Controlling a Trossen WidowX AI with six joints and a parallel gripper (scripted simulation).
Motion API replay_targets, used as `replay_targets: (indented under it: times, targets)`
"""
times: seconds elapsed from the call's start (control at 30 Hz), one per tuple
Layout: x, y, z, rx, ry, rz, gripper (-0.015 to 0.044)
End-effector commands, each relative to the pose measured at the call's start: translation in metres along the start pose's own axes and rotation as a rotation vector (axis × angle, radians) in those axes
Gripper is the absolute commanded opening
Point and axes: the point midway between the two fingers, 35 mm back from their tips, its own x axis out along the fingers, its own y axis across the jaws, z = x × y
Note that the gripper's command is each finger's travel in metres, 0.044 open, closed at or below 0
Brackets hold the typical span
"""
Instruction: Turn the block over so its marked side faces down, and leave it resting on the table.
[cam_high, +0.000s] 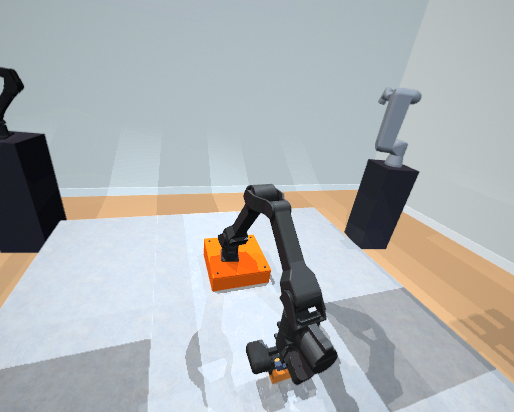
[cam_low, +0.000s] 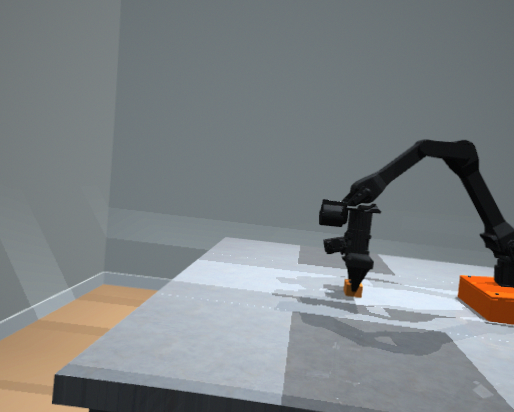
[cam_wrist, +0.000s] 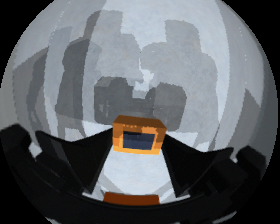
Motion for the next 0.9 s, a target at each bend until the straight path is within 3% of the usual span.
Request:
replay_targets:
  times: [0.0, 0.3, 0.5, 0.87]
  targets:
    - [0.001, 0.000, -0.001, 0.004, 0.001, -0.002, 0.0202]
    - [0.001, 0.000, -0.001, 0.004, 0.001, -0.002, 0.0142]
    - [-0.029, 0.000, 0.000, 0.004, 0.001, -0.002, 0.0000]
    - [-0.025, 0.000, 0.002, 0.001, -0.081, -0.003, 0.0000]
